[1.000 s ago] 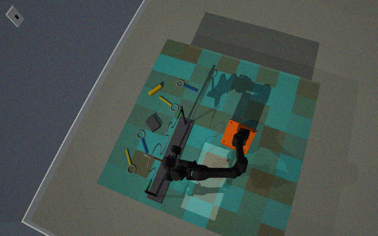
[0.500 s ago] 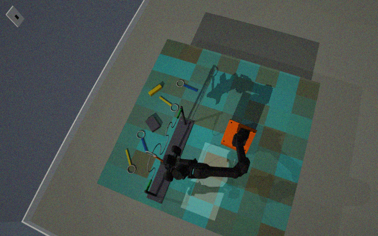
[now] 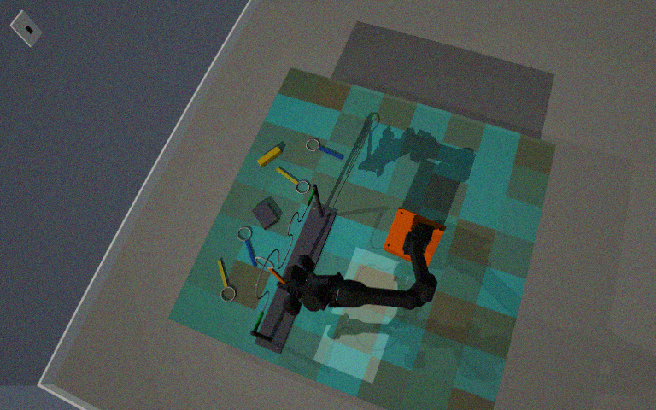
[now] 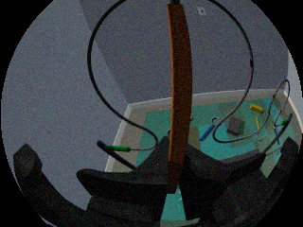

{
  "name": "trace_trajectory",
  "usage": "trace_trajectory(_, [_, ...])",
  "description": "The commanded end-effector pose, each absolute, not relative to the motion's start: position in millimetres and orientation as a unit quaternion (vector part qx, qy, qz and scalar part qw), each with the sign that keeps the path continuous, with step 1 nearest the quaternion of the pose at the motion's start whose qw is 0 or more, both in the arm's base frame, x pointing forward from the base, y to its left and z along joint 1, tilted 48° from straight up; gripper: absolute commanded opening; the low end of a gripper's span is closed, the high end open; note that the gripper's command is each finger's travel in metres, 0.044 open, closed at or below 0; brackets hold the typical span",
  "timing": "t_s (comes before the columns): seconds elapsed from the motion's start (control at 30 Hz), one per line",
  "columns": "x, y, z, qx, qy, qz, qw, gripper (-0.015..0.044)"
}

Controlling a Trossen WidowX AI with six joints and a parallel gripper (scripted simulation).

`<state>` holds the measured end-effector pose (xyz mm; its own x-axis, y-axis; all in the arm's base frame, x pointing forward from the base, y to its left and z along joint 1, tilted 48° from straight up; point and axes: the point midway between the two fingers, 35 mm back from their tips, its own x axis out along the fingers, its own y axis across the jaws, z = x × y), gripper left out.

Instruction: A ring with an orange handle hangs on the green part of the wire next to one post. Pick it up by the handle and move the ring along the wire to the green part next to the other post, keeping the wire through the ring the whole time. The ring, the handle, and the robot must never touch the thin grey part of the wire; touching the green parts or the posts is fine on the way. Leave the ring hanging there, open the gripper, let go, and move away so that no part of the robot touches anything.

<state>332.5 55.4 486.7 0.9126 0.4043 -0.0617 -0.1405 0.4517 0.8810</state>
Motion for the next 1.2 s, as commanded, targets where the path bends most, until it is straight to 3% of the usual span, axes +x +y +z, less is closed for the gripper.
trace_trajectory(0.0, [330, 56, 488, 0.517, 0.127, 0.169, 0.829, -0.0150])
trace_trajectory(1.17, [329, 60, 501, 0.678, 0.080, 0.216, 0.698, -0.0150])
